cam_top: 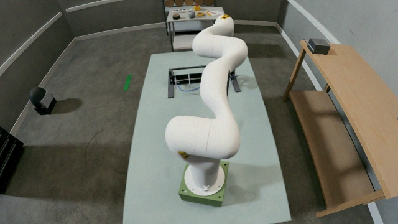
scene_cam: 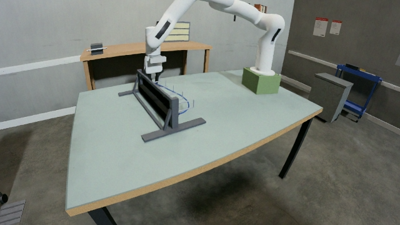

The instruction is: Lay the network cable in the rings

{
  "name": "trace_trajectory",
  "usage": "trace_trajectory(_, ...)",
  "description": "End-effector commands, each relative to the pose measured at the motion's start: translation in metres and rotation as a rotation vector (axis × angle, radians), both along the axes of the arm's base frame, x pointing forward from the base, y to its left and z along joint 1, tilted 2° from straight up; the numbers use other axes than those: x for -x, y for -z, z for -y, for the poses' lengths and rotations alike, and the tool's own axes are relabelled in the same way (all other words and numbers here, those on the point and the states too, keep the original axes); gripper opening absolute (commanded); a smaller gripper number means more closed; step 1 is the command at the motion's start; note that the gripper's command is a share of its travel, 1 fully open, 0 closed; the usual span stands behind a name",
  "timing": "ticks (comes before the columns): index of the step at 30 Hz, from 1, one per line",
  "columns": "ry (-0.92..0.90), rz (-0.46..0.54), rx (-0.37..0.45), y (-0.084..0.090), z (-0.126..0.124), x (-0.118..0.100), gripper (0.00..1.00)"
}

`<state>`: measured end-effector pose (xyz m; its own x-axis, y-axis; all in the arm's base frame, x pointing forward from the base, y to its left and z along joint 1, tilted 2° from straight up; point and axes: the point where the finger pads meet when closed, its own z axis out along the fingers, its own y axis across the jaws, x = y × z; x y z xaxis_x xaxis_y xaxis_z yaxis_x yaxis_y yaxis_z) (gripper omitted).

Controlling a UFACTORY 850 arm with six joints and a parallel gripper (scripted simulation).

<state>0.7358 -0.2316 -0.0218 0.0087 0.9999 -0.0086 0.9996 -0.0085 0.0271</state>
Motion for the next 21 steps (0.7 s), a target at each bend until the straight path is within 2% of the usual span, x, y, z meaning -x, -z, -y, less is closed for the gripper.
trace_trajectory(1,0.000,0.005,0.001,-0.002,0.000,-0.002,0.35)
trace_trajectory(12,0.000,0.005,0.001,-0.006,0.000,-0.002,0.35)
trace_trajectory(21,0.000,0.005,0.001,-0.025,0.000,-0.001,0.35)
